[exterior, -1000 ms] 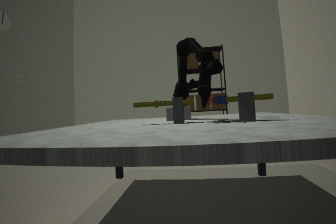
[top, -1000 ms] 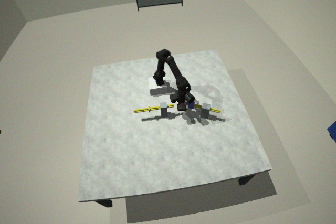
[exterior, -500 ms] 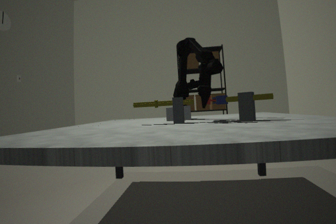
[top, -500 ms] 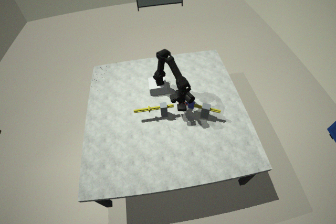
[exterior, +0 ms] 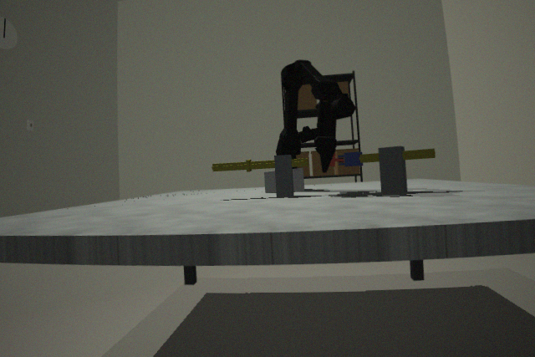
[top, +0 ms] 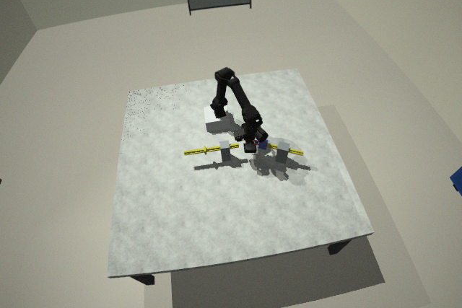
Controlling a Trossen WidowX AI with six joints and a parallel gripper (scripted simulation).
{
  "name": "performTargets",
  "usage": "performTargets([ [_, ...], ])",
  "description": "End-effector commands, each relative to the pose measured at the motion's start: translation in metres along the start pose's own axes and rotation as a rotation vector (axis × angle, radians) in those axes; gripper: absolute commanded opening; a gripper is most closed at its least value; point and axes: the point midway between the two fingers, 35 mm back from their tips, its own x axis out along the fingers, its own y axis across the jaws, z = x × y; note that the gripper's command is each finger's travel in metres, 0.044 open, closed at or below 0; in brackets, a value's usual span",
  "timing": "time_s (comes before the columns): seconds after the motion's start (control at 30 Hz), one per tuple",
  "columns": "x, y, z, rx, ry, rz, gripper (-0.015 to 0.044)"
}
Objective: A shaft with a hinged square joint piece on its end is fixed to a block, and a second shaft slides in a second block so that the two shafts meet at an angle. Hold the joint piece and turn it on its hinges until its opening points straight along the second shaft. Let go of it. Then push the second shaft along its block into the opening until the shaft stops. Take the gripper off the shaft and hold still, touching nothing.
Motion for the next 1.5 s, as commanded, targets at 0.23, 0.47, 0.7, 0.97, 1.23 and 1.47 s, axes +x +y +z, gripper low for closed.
performTargets([
  [0.23, 0.0030, 0.0020, -0.0003, -0.038, 0.055, 0.001, 0.0000],
  [0.47, 0.0056, 0.0040, -0.0007, -0.076, 0.104, -0.001, 0.0000],
  [0.7, 0.0054, 0.0034, -0.0007, -0.070, 0.098, -0.003, 0.0000],
  [0.97, 0.0054, 0.0034, -0.0007, -0.070, 0.098, -0.003, 0.0000],
  [1.23, 0.0054, 0.0034, -0.0007, -0.070, 0.098, -0.003, 0.0147],
  [1.47, 0.0054, 0.0034, -0.0007, -0.070, 0.098, -0.003, 0.0331],
])
